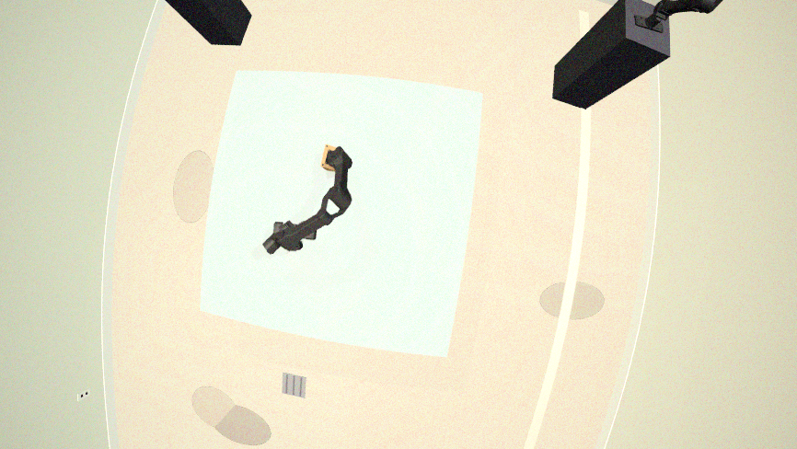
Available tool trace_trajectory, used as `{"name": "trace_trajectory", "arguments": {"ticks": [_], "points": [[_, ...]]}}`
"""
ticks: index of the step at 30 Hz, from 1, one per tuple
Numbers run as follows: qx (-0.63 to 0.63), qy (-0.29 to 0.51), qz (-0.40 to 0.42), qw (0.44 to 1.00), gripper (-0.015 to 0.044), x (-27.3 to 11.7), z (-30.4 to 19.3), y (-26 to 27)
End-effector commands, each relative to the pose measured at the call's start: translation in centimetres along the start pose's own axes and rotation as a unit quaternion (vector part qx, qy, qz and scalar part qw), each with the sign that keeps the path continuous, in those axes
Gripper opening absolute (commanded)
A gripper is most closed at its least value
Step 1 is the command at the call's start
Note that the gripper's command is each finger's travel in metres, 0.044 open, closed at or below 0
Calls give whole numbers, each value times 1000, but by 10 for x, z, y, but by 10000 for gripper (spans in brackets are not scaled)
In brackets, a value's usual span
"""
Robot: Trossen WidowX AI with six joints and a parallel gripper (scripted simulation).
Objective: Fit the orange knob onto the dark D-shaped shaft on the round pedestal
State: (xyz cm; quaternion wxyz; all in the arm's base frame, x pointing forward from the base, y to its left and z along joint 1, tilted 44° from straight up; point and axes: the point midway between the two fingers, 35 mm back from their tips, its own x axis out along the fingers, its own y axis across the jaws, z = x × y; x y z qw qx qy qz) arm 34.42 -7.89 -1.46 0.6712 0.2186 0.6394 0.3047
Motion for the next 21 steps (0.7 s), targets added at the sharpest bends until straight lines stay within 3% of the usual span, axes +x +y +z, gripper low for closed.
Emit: {"name": "trace_trajectory", "arguments": {"ticks": [1,21], "points": [[0,-1,1,1000,0,0,0,0],[0,-1,1,1000,0,-3,0,-1]]}}
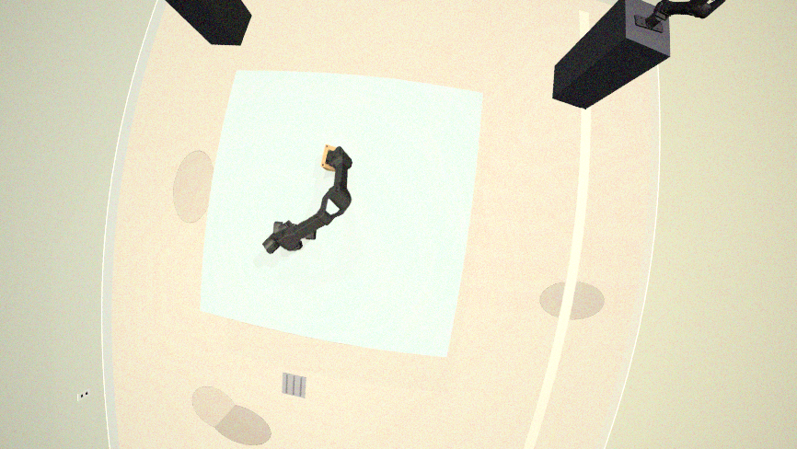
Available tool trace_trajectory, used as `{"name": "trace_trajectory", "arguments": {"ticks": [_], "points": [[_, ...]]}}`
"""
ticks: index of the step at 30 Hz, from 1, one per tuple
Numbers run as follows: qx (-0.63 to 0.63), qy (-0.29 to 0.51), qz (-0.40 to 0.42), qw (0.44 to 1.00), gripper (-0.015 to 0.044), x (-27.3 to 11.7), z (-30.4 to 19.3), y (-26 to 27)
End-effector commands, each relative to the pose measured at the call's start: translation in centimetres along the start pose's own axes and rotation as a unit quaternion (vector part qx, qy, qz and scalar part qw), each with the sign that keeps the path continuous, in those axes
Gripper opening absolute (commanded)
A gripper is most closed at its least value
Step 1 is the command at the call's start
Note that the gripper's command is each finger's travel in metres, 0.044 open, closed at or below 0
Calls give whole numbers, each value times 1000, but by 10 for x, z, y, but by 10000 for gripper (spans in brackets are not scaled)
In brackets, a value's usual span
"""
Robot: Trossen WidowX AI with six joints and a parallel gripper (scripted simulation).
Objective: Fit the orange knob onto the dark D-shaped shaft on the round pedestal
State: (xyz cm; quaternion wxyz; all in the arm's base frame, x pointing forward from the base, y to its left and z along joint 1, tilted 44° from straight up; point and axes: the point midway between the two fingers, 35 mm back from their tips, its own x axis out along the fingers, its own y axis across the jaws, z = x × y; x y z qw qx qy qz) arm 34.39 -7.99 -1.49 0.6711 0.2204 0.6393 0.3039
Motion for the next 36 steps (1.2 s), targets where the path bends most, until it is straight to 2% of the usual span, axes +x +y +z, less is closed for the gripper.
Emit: {"name": "trace_trajectory", "arguments": {"ticks": [1,10,36], "points": [[-2,-1,0,1000,0,-3,1,0],[-106,-1,0,994,0,-2,3,0],[-106,-1,1,994,0,1,-1,2]]}}
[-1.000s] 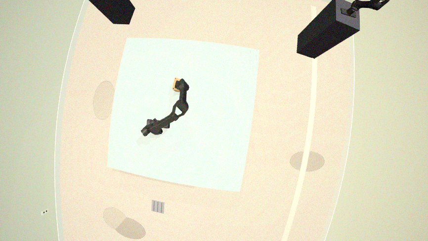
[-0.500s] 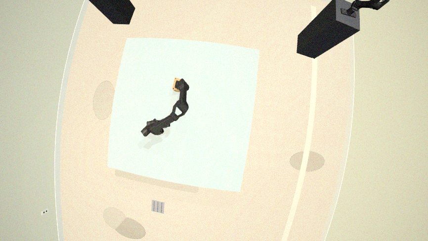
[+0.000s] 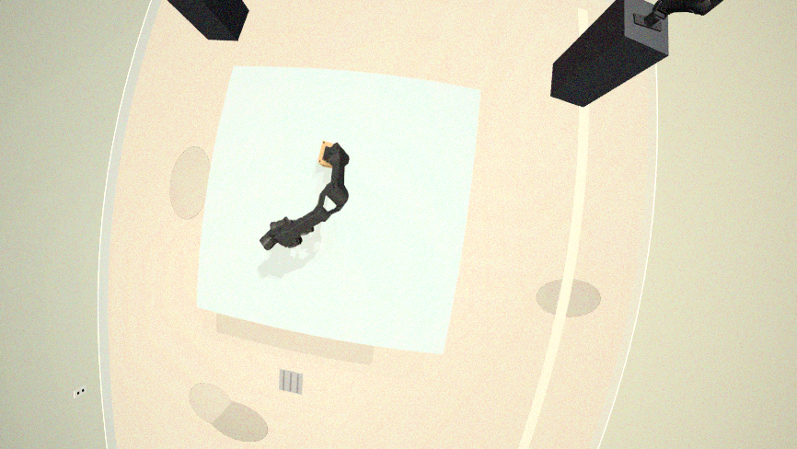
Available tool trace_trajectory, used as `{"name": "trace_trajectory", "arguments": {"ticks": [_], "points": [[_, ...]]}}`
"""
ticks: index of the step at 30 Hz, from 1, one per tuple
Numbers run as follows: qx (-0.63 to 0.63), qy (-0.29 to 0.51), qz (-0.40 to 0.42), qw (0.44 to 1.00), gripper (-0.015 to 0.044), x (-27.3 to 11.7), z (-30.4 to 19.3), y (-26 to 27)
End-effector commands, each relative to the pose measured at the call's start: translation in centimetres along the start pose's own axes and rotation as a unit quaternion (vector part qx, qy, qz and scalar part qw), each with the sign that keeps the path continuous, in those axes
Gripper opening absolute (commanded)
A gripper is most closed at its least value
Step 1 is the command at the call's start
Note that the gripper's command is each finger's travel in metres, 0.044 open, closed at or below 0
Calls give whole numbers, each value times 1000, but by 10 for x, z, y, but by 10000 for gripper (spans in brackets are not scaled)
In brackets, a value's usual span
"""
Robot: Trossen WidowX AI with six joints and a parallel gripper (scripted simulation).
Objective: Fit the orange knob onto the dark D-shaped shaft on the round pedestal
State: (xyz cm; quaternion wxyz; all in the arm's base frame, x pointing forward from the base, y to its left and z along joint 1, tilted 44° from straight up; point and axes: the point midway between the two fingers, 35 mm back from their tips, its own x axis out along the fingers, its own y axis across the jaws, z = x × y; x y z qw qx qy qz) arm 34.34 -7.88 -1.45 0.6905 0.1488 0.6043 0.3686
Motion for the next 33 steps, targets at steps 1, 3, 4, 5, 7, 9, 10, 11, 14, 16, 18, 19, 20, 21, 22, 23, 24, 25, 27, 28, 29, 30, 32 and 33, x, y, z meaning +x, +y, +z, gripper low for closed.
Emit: {"name": "trace_trajectory", "arguments": {"ticks": [1,3,4,5,7,9,10,11,14,16,18,19,20,21,22,23,24,25,27,28,29,30,32,33], "points": [[-2,-1,1,1000,0,1,0,1],[-2,-1,1,1000,0,1,0,1],[-2,-1,1,1000,0,1,0,1],[-2,-1,1,1000,0,1,1,0],[-2,-1,1,1000,0,1,1,0],[-2,-1,1,1000,0,1,1,-1],[-2,-1,1,1000,0,1,1,-1],[-2,-1,1,1000,0,1,1,-1],[-2,-1,1,1000,0,0,1,-1],[-2,-1,1,1000,0,-2,2,-2],[-2,-1,1,1000,0,-4,2,-2],[-2,-1,1,1000,0,-4,3,-2],[-7,-1,1,1000,0,-4,3,-2],[-15,-1,1,1000,0,-4,3,-2],[-30,-1,1,1000,0,-4,3,-2],[-46,-1,1,999,0,-4,3,-2],[-65,-1,1,998,0,-4,4,-2],[-86,-1,1,996,0,-4,4,-2],[-107,-1,1,994,0,-3,4,-2],[-107,-1,1,994,0,-3,4,-2],[-107,-1,1,994,0,-3,4,-1],[-107,-1,1,994,0,-3,4,-1],[-107,-1,1,994,0,-2,3,-1],[-107,-1,1,994,0,-2,3,-1]]}}
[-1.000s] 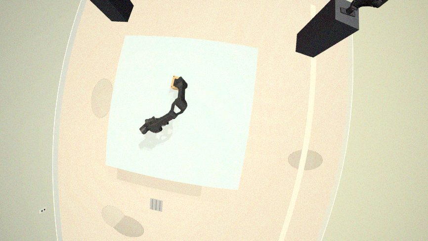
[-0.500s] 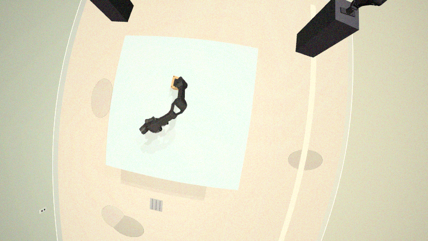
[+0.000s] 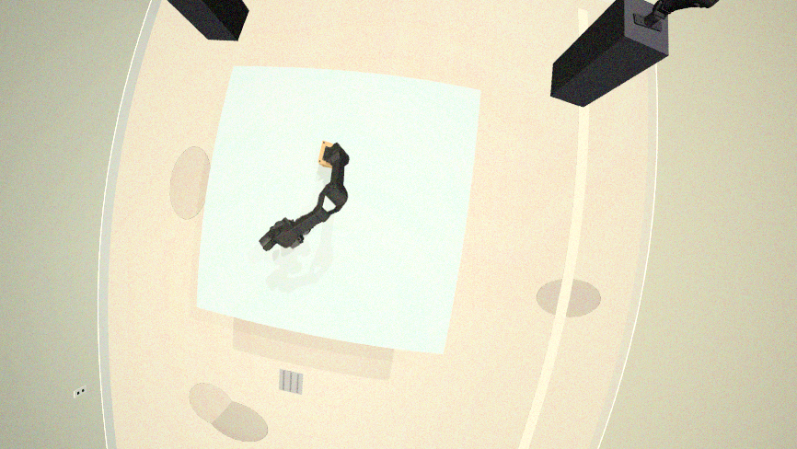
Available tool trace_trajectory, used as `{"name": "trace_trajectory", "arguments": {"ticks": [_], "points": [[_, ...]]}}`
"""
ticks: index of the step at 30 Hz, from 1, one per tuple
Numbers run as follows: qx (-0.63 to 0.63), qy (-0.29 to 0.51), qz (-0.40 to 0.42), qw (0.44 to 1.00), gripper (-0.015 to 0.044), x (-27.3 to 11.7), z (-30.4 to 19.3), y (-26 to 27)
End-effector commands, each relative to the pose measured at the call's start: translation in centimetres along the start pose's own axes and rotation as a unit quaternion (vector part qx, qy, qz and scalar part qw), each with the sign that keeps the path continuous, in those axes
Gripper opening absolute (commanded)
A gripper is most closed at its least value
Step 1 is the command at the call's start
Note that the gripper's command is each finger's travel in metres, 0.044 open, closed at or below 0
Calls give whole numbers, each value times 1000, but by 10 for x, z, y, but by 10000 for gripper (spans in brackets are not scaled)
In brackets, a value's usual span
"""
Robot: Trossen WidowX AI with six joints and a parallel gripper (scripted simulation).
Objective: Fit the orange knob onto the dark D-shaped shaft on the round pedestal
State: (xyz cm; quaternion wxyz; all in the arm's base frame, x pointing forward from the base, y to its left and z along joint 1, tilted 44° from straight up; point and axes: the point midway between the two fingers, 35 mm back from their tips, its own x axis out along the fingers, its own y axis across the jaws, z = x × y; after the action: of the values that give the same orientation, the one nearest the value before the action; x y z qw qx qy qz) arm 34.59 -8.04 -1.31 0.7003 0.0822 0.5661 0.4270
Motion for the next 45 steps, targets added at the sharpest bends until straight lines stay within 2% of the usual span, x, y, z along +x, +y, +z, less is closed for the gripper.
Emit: {"name": "trace_trajectory", "arguments": {"ticks": [1,40,45], "points": [[-10,-2,-1,1000,0,0,0,0],[-10,-2,-2,1000,0,-2,0,0],[-72,-2,-2,997,0,-2,1,0]]}}
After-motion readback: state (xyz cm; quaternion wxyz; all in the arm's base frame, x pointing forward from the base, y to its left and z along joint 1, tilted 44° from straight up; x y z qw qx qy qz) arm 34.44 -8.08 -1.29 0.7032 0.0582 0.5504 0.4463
